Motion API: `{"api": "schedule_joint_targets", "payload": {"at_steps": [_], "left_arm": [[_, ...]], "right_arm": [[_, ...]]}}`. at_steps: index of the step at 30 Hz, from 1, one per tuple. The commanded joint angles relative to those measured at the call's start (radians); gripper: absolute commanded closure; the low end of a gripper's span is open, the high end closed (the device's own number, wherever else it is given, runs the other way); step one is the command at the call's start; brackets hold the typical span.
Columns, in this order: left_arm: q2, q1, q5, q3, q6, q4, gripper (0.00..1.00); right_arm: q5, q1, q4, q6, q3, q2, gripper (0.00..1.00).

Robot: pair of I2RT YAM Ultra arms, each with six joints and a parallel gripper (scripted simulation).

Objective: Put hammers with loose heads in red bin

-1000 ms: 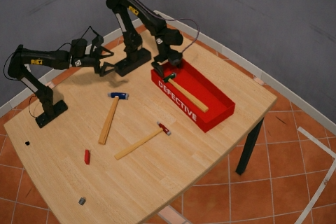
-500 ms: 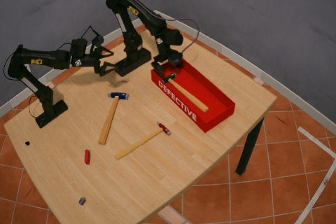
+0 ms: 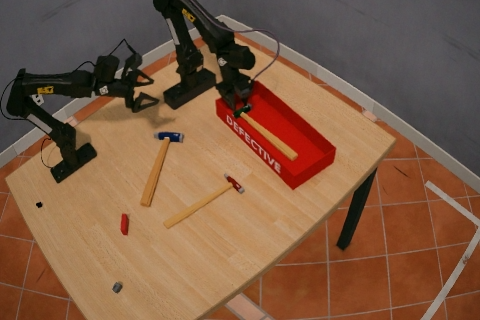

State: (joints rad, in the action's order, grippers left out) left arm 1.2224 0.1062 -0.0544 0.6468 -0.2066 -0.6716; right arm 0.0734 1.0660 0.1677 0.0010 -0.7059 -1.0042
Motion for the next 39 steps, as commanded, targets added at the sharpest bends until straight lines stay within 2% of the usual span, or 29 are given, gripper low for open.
{"api": "schedule_joint_targets", "payload": {"at_steps": [1,4,6,7,12,20,30,39], "left_arm": [[-0.019,-0.137,-0.025,0.059,0.101,0.037,0.56],[0.016,-0.285,0.004,0.067,0.151,0.063,0.56],[0.016,-0.285,0.004,0.067,0.151,0.063,0.56],[0.04,-0.36,0.02,0.071,0.17,0.08,0.56],[0.094,-0.612,0.04,0.047,0.206,0.103,0.56],[0.194,-0.959,0.07,0.027,0.258,0.143,0.56],[0.239,-1.083,0.08,0.024,0.277,0.158,0.56],[0.261,-1.087,0.076,0.01,0.276,0.193,0.56]], "right_arm": [[-0.039,0.011,0.253,0.023,-0.035,0.149,0.0],[-0.06,0.013,0.429,0.032,-0.052,0.294,0.0],[-0.06,0.013,0.429,0.032,-0.052,0.294,0.0],[-0.07,0.014,0.543,0.034,-0.086,0.357,0.0],[-0.094,0.012,0.786,0.043,-0.139,0.524,0.0],[-0.103,-0.015,1.069,0.041,-0.21,0.744,0.0],[-0.152,0.042,1.108,0.073,-0.233,0.798,0.0],[-0.16,0.055,1.11,0.08,-0.234,0.799,0.0]]}}
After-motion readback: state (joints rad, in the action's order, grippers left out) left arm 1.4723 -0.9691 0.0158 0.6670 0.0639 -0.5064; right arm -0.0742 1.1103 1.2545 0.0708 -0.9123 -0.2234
